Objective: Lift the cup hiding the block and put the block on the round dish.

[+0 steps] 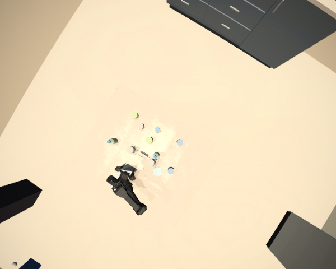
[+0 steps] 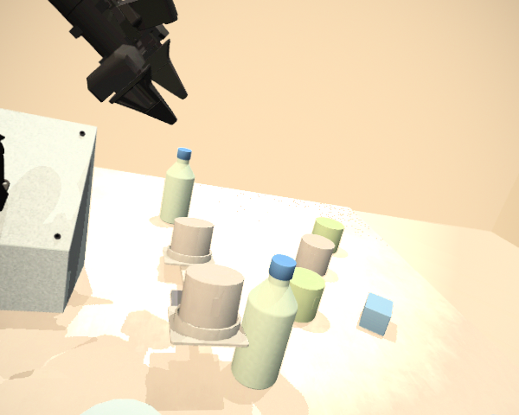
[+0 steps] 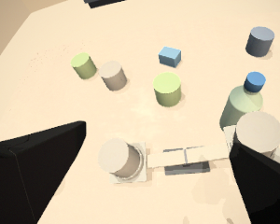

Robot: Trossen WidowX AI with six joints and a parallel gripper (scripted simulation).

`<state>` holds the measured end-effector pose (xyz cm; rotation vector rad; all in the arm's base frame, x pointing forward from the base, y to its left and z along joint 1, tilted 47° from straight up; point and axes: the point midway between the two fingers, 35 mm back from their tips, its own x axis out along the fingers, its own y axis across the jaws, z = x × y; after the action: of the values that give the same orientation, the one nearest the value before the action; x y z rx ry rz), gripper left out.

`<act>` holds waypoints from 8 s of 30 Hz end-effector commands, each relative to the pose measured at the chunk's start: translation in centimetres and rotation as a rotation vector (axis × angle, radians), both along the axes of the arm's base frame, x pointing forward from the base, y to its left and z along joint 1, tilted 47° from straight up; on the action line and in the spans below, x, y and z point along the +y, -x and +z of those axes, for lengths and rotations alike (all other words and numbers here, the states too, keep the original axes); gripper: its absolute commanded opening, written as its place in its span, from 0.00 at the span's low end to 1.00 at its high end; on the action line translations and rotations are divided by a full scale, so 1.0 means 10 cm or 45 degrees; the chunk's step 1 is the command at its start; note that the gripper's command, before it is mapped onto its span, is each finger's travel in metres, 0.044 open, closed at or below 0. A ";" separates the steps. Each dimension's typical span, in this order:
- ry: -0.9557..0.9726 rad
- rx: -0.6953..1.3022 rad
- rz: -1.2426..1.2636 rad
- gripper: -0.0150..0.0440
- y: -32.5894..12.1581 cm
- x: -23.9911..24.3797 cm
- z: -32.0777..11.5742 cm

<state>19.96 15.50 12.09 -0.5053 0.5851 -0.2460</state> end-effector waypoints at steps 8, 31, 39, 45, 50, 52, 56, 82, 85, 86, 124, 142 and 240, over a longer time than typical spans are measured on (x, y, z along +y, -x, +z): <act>0.328 0.237 0.053 1.00 0.26 -0.67 -0.22; -0.118 0.216 -0.449 1.00 -0.01 -0.36 -0.53; -0.254 0.157 -0.681 1.00 -0.18 -0.28 -0.69; -0.368 0.088 -0.898 1.00 -0.34 -0.24 -0.87; -0.455 0.019 -1.080 1.00 -0.47 -0.23 -1.04; -0.488 -0.011 -1.154 1.00 -0.52 -0.23 -1.12; -0.550 -0.077 -1.301 1.00 -0.62 -0.24 -1.28; -0.718 -0.351 -1.795 1.00 -0.92 -0.49 -2.02; -0.718 -0.351 -1.795 1.00 -0.92 -0.49 -2.02; -0.718 -0.351 -1.795 1.00 -0.92 -0.50 -2.02; -0.716 -0.355 -1.794 1.00 -0.95 -0.94 -2.44; -0.716 -0.355 -1.794 0.81 -0.95 -0.94 -2.44; -0.722 -0.345 -1.796 0.25 -0.92 -0.09 -1.66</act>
<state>29.04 13.92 -4.93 0.5559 0.6250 -1.4154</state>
